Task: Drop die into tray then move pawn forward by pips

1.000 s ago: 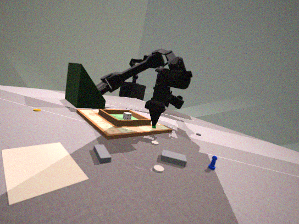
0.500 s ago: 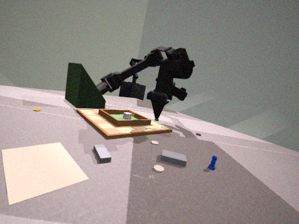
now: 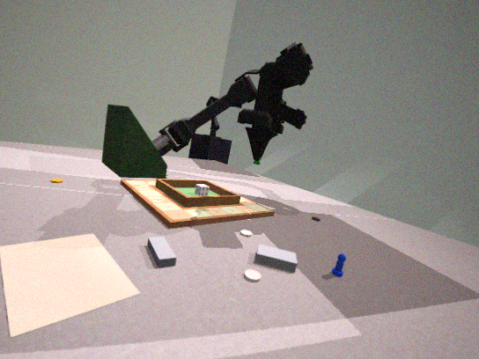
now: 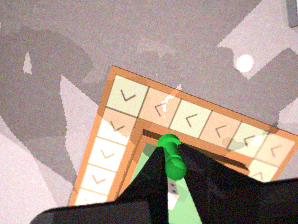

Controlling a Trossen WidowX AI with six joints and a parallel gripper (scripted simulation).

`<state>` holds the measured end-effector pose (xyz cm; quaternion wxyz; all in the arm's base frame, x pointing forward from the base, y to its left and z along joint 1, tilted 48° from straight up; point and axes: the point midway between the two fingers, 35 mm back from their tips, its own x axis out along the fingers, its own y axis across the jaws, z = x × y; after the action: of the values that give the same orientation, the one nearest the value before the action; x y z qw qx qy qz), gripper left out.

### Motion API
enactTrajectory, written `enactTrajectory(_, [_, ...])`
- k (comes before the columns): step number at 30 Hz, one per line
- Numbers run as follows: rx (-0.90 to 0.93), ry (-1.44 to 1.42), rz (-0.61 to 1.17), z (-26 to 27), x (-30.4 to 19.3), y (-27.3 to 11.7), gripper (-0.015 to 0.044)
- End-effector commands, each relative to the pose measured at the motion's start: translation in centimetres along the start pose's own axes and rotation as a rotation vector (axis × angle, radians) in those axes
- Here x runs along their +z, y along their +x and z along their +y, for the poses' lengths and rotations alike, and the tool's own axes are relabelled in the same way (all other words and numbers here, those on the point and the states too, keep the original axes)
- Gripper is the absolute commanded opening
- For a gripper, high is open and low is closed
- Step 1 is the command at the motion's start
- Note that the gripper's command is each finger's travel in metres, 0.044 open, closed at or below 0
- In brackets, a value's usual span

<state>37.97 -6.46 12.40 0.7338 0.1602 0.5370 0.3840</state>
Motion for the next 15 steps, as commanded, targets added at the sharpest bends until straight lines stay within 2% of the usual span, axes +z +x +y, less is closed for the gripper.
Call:
enactTrajectory(1, [-0.004, 0.01, -0.002, 0.1, -0.2, -1.4, 0.0])
enactTrajectory(5, [-0.005, -0.003, 0.001, 0.4, 0.1, -0.7, 0.0])
enactTrajectory(15, [-0.004, -0.1, 0.015, 3.1, 1.7, 4.8, 0.0])
